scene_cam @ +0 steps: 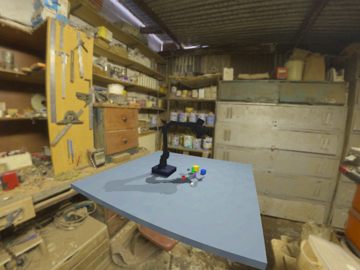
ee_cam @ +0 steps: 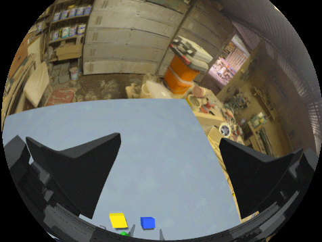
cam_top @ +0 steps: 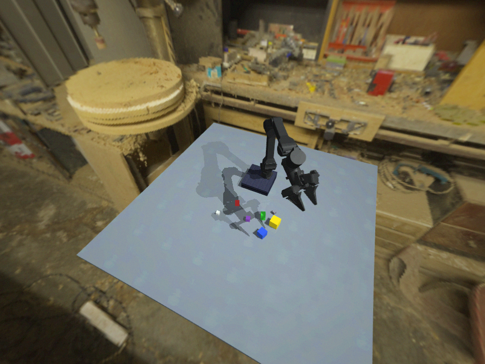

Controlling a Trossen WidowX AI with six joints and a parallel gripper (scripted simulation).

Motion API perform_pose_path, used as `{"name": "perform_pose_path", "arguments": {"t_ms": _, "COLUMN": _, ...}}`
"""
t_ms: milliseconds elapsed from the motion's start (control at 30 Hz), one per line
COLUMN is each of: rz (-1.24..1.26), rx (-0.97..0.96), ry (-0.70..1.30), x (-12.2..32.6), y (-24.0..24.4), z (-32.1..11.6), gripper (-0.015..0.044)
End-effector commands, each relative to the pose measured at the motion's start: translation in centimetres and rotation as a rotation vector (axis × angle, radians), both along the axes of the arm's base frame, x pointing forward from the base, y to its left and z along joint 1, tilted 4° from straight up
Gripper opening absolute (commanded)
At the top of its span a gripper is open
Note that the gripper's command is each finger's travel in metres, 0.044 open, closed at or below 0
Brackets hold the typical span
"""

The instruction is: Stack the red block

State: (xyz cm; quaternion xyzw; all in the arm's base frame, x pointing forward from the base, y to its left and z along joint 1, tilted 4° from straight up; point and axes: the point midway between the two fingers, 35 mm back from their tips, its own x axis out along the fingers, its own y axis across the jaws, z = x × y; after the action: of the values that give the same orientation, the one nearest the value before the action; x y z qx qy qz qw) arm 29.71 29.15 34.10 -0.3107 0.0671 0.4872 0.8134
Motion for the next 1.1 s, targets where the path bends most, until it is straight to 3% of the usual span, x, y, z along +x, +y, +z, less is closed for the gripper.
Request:
{"name": "perform_pose_path", "arguments": {"t_ms": 0, "rz": -0.107, "rx": -0.087, "ry": 0.069, "x": 2.5, "y": -3.4, "z": -3.5, "gripper": 0.044}}
{"name": "perform_pose_path", "arguments": {"t_ms": 267, "rz": -0.322, "rx": -0.237, "ry": 0.244, "x": 5.5, "y": -11.5, "z": -10.1, "gripper": 0.044}}
{"name": "perform_pose_path", "arguments": {"t_ms": 533, "rz": -0.518, "rx": -0.36, "ry": 0.448, "x": 5.6, "y": -20.0, "z": -16.0, "gripper": 0.044}}
{"name": "perform_pose_path", "arguments": {"t_ms": 1067, "rz": -0.806, "rx": -0.501, "ry": 0.895, "x": -2.5, "y": -33.5, "z": -24.5, "gripper": 0.044}}
